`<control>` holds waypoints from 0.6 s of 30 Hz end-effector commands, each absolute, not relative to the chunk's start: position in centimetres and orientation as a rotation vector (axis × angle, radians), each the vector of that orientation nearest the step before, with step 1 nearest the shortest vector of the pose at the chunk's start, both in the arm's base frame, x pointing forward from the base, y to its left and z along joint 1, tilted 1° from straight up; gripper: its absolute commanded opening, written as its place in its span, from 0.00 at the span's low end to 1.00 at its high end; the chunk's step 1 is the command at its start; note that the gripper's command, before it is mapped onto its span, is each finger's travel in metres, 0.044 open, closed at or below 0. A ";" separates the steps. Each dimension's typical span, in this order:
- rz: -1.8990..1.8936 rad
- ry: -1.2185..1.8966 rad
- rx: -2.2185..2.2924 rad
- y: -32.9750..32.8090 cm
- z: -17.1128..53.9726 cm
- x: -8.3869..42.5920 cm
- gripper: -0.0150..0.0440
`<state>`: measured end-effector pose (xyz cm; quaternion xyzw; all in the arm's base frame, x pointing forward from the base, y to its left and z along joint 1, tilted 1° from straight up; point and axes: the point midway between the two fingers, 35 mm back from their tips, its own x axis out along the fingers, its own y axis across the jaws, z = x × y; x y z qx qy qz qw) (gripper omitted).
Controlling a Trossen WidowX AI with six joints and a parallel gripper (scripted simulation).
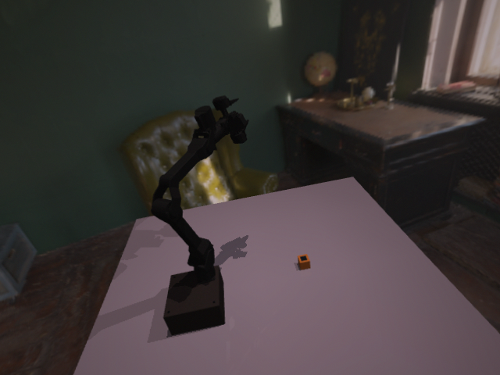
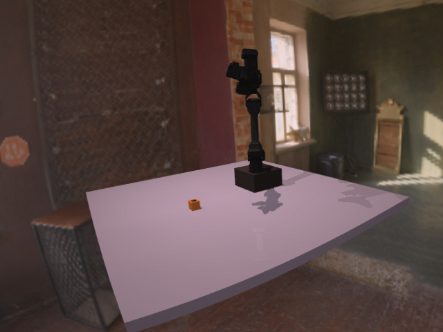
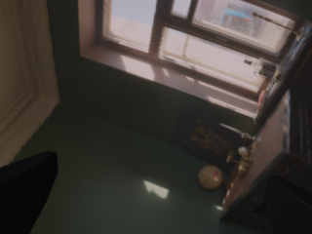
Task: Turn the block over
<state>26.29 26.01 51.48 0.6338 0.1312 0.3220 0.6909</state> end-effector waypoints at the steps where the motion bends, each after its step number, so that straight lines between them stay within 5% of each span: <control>1: 0.579 0.297 1.314 25.6 48.0 30.2 1.00; 18: 0.099 0.656 0.619 18.6 28.0 42.5 1.00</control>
